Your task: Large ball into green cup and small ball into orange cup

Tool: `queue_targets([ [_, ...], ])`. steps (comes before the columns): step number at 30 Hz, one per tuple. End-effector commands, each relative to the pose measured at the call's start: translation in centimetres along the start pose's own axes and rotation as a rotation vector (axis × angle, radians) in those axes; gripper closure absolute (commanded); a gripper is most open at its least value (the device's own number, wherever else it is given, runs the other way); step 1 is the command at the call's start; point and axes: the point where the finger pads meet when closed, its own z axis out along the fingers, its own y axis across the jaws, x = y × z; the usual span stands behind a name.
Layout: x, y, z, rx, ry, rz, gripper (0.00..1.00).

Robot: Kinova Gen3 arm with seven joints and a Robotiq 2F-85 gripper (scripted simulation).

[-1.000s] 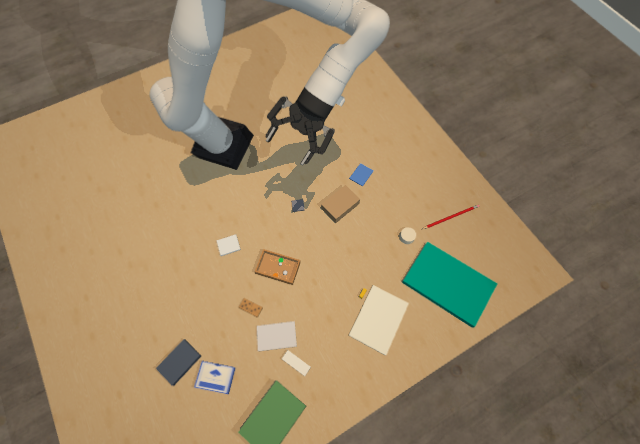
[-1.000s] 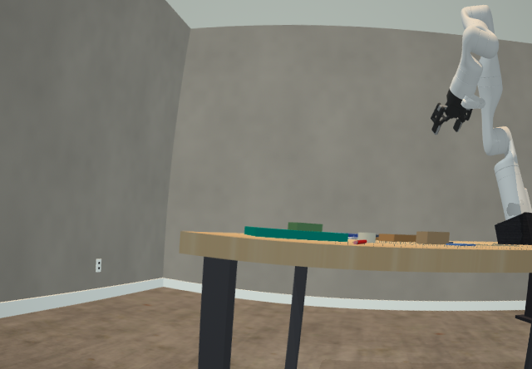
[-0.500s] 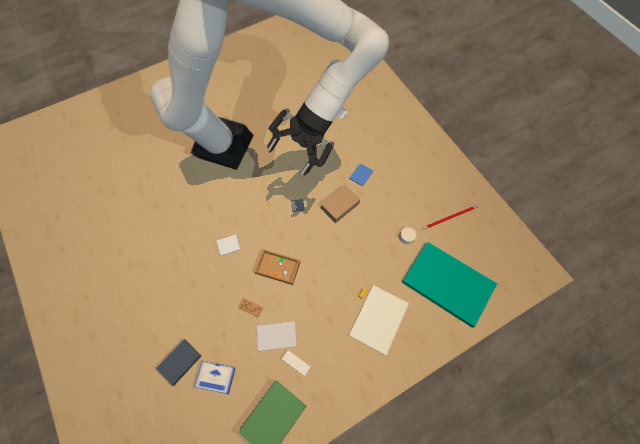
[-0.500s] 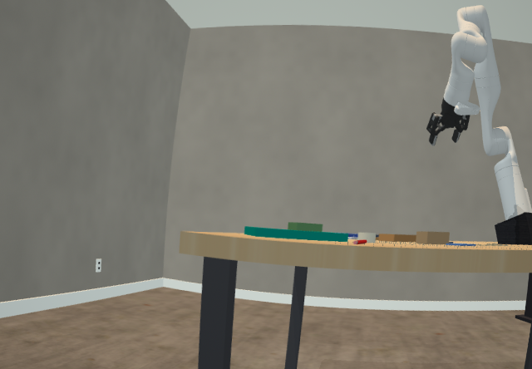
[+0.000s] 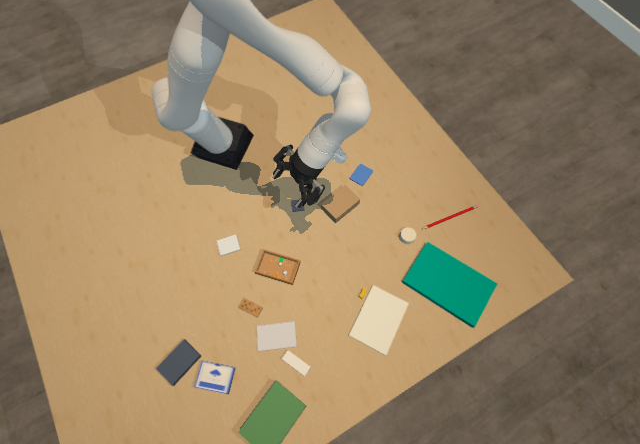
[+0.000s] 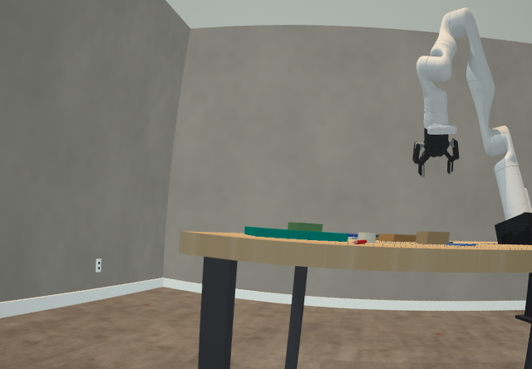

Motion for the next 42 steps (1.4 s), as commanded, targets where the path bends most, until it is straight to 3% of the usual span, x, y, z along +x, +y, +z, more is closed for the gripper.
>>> queue_targets([
  [1,-0.5,0.6,1.7,0.034,0.041,0.057,0.0],
  [5,-0.1,2.1,4.4,0.066,0.157,0.204,0.0],
  [8,-0.1,2.5,5.0,0.072,0.185,0.243,0.0],
  [12,-0.1,3.8,6.8,0.088,0.263,0.363,0.0],
  [21,-0.1,3.8,6.8,0.088,0.263,0.363,0.0],
  [22,-0.2,4.2,7.3,0.092,0.287,0.404,0.0],
  [42,-0.5,5.1,8.4,0.099,0.331,0.484,0.0],
])
